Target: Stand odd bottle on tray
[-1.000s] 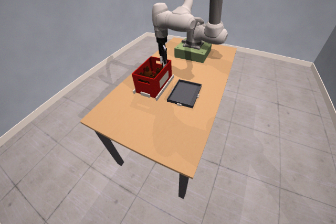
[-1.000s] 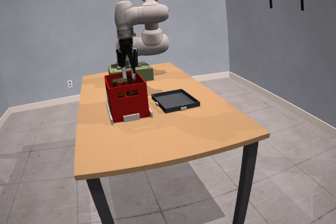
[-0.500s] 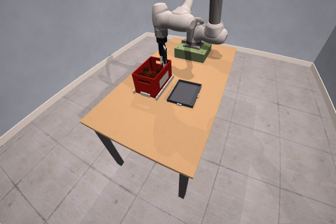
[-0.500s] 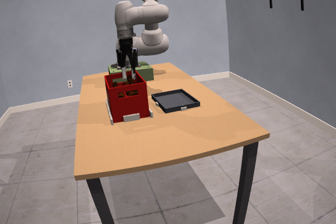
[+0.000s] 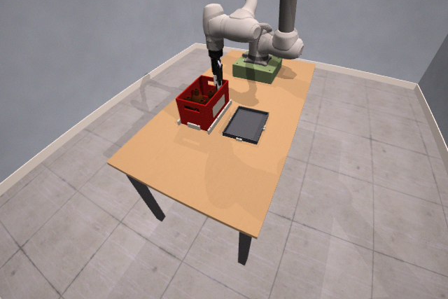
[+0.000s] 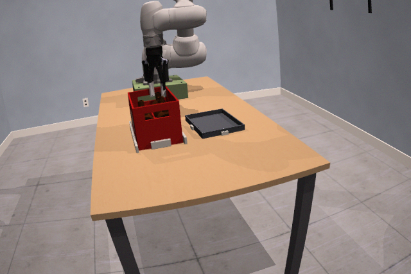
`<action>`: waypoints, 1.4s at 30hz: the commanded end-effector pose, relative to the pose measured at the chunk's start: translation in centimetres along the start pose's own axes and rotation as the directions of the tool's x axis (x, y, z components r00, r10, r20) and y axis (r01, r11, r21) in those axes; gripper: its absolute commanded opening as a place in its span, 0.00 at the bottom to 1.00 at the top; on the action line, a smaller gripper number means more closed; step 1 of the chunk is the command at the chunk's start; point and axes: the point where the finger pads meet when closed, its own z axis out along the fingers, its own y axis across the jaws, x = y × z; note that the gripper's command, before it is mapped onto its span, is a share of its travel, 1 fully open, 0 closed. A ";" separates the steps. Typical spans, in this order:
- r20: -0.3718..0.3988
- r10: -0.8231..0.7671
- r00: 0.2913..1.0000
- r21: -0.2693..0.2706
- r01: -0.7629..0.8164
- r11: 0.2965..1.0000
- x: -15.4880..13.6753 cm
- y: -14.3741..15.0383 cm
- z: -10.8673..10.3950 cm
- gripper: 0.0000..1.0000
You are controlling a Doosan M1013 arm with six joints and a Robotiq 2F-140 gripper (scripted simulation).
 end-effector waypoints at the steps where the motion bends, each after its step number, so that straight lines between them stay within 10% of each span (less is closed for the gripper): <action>1: -0.004 0.003 1.000 -0.003 -0.003 1.000 0.3 0.3 0.3 0.38; 10: -0.004 0.003 1.000 -0.003 -0.003 1.000 0.3 0.3 0.3 0.38; 11: -0.004 0.003 1.000 -0.003 -0.003 1.000 0.3 0.3 0.3 0.00; 42: -0.004 0.003 1.000 -0.003 -0.003 1.000 0.3 0.3 0.3 0.00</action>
